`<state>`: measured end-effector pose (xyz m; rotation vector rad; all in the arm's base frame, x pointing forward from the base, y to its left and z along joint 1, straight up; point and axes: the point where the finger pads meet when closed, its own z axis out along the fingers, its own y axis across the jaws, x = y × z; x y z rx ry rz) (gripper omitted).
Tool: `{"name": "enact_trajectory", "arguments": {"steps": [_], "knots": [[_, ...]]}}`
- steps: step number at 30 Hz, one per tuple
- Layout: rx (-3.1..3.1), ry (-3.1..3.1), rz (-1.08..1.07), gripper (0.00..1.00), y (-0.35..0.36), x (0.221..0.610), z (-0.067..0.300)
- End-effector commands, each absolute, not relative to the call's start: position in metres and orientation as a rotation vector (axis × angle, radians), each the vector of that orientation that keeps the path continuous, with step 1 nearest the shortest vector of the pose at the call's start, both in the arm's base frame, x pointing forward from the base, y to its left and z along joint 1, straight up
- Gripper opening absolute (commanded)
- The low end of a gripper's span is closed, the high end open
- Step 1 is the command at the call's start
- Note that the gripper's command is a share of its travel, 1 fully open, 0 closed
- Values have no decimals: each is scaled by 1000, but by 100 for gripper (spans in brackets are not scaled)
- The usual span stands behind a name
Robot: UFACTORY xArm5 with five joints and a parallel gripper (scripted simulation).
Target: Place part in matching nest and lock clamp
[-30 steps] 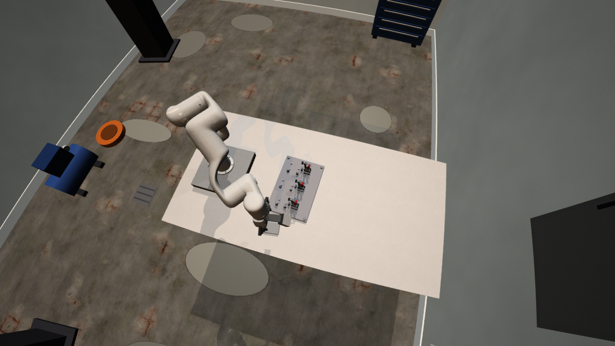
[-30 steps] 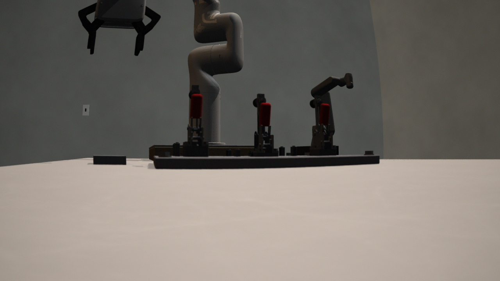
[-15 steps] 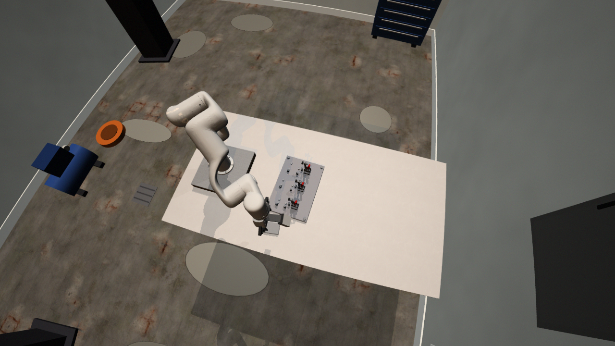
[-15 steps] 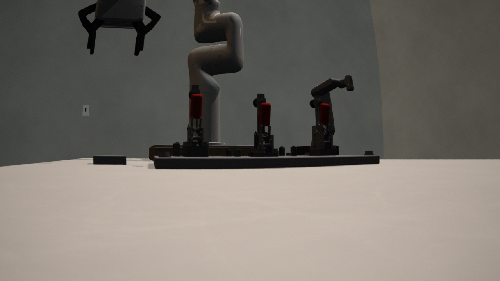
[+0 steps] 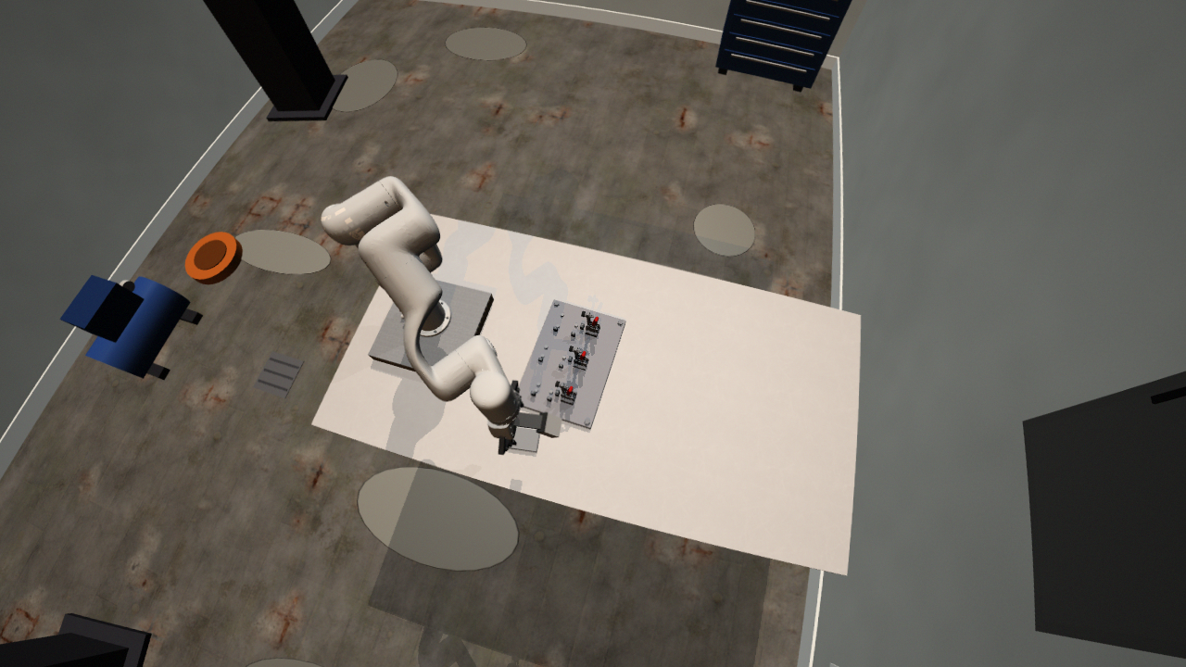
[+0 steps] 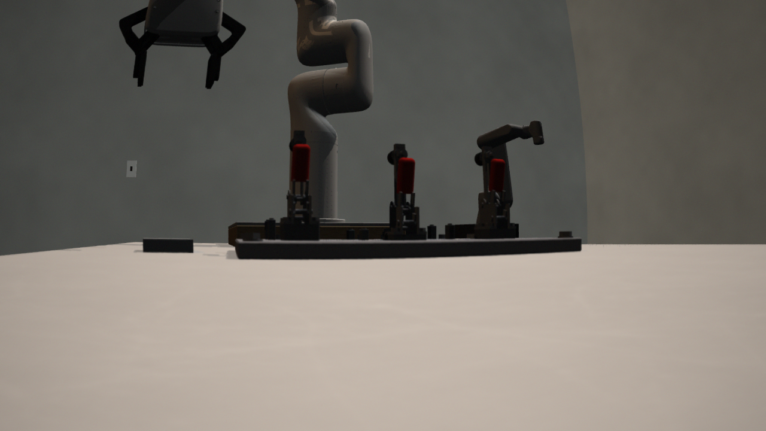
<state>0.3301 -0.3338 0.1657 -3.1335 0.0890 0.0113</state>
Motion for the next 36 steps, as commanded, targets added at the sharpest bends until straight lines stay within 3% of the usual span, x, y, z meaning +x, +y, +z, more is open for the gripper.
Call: {"name": "enact_trajectory", "arguments": {"steps": [1,36], "knots": [[-3136,89,7,100,-334,331,160],[-3136,89,7,100,-334,330,29]]}}
